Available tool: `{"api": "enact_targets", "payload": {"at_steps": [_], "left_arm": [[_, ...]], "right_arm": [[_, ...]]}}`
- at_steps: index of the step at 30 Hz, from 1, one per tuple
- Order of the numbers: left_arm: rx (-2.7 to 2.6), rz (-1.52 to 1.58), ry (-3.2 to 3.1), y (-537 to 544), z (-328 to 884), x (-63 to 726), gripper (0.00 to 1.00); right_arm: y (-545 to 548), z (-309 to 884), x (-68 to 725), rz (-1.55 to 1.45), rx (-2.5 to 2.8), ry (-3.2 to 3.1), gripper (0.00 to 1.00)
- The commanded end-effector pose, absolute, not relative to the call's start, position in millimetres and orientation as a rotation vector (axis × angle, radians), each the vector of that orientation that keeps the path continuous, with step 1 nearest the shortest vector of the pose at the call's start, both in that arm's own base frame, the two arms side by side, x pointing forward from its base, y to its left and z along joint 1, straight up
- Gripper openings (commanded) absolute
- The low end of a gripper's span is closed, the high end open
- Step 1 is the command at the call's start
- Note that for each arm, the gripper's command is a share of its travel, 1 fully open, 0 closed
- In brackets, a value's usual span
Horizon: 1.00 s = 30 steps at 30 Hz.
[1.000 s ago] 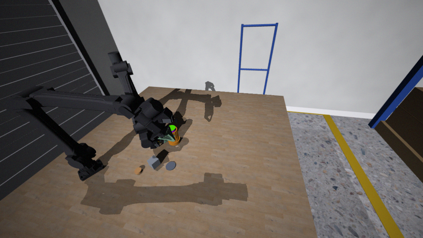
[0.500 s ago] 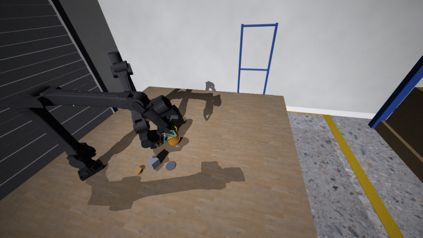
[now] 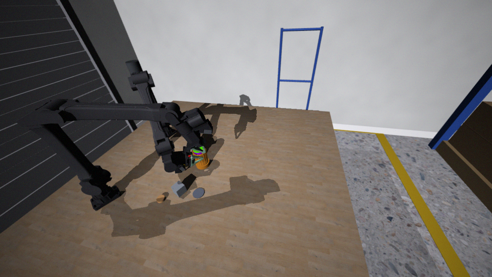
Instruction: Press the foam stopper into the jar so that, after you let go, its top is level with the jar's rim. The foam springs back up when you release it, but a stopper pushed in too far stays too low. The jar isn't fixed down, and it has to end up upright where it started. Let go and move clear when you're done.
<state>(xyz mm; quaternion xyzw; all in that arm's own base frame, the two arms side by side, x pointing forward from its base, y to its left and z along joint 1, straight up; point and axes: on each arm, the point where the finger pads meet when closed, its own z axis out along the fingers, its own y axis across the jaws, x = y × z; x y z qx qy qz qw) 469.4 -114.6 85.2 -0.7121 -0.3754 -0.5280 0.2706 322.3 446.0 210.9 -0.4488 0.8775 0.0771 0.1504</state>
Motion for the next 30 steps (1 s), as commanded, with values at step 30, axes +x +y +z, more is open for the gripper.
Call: {"api": "enact_targets", "payload": {"at_steps": [30], "left_arm": [[-1.928,-1.478,-1.023,-130.2,109.5,480.8,0.64]], "right_arm": [[490.9,169.7,206.6,0.017,-1.718,2.608,0.00]]}}
